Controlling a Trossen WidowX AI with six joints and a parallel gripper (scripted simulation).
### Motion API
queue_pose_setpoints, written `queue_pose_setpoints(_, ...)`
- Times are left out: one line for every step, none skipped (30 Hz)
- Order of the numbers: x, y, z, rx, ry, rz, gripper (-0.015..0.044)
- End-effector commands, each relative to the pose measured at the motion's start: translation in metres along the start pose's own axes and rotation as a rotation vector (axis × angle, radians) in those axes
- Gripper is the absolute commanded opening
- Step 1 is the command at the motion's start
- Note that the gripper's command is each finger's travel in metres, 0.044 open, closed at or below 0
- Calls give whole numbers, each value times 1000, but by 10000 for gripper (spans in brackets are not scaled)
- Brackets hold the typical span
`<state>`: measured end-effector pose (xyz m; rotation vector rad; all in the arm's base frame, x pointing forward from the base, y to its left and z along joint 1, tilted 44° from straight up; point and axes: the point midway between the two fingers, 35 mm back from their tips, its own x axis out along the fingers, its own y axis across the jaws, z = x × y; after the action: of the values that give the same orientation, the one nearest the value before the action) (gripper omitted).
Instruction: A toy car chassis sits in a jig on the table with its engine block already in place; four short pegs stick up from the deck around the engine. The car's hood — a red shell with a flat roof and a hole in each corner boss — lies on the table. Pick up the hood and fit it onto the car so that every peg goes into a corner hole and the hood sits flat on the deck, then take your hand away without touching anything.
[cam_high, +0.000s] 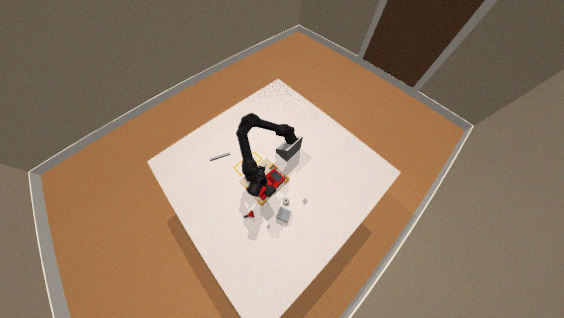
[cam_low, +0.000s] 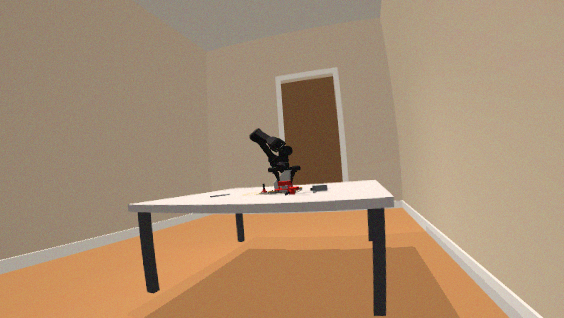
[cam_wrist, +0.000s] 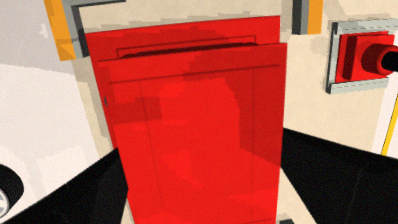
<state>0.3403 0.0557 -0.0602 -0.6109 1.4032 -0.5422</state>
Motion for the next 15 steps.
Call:
queue_pose_setpoints(1, 0, -1, -4, 0, -2, 0)
queue_pose_setpoints(1, 0, -1, -4, 0, -2, 0)
queue_pose_setpoints(1, 0, -1, -4, 0, -2, 0)
queue_pose_setpoints(1, 0, -1, -4, 0, -2, 0)
queue_pose_setpoints(1, 0, -1, -4, 0, -2, 0)
queue_pose_setpoints(1, 0, -1, -4, 0, -2, 0)
queue_pose_setpoints(1, 0, -1, -4, 0, -2, 0)
queue_pose_setpoints(1, 0, -1, -4, 0, -2, 0)
queue_pose_setpoints(1, 0, -1, -4, 0, -2, 0)
queue_pose_setpoints(1, 0, -1, -4, 0, -2, 0)
queue_pose_setpoints(1, 0, -1, -4, 0, -2, 0)
queue_pose_setpoints(1, 0, -1, -4, 0, -2, 0)
queue_pose_setpoints(2, 0, -1, -4, 0, -2, 0)
queue_pose_setpoints(2, 0, -1, -4, 0, -2, 0)
queue_pose_setpoints(3, 0, -1, -4, 0, -2, 0)
